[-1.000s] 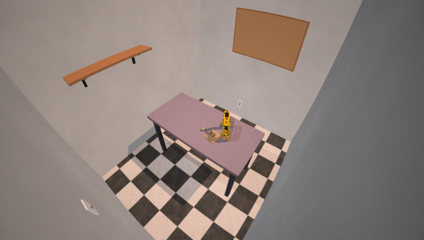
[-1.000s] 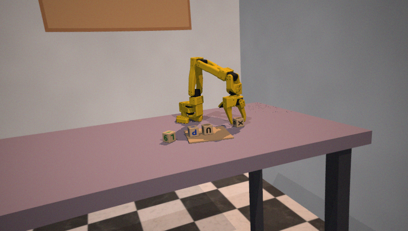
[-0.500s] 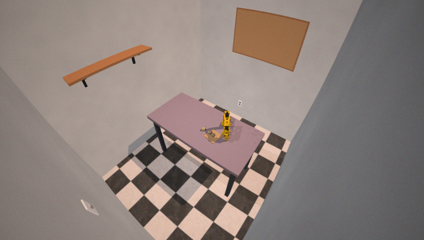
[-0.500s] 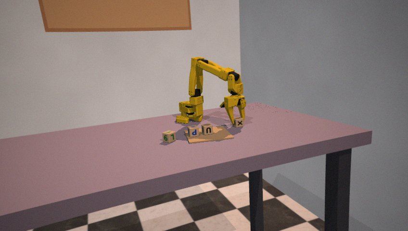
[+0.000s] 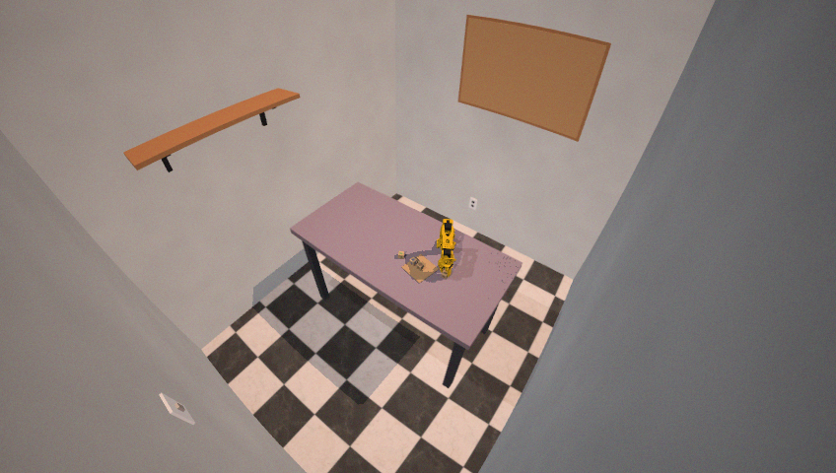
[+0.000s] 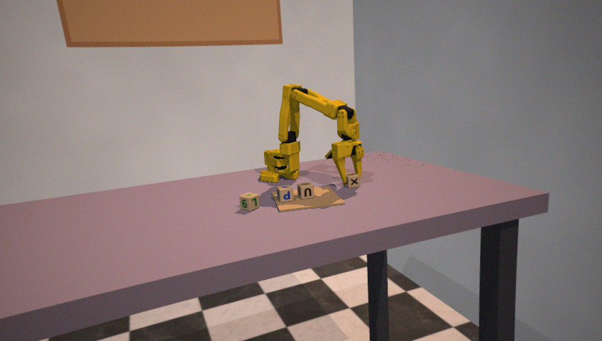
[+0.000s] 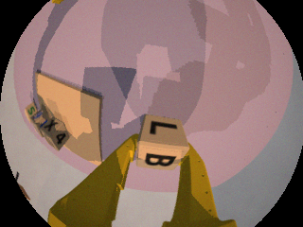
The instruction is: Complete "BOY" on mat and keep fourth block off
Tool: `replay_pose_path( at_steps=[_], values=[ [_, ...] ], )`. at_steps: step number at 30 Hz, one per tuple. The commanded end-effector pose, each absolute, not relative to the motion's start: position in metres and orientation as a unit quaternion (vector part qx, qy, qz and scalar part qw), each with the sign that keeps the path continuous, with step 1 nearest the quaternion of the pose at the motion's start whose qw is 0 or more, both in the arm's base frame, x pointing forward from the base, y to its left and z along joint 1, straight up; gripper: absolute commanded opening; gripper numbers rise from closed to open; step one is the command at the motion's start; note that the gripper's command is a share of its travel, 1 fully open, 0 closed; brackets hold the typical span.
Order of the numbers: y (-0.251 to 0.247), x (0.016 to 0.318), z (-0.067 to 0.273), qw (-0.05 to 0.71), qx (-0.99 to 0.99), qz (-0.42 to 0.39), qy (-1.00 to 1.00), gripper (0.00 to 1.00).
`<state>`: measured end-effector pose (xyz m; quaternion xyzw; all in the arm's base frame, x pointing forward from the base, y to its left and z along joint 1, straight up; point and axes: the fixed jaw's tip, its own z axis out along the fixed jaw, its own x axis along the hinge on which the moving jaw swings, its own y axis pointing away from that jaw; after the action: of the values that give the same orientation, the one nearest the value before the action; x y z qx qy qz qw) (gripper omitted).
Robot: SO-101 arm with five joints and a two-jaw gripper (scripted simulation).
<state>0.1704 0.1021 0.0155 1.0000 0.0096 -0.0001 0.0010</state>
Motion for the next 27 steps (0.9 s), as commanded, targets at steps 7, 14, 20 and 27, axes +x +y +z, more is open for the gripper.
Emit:
replay_pose_path(
  at_steps=[7,14,20,27],
  values=[
    [0.107,0.176,0.024,-0.013,1.0,0.02,0.01,0.09],
    [0.107,0.176,0.024,-0.013,1.0,0.02,0.01,0.0],
    [0.107,0.176,0.024,-0.013,1.0,0.02,0.01,0.0],
    [0.108,0.177,0.034,-0.013,1.0,0.02,0.01,0.0]
  ],
)
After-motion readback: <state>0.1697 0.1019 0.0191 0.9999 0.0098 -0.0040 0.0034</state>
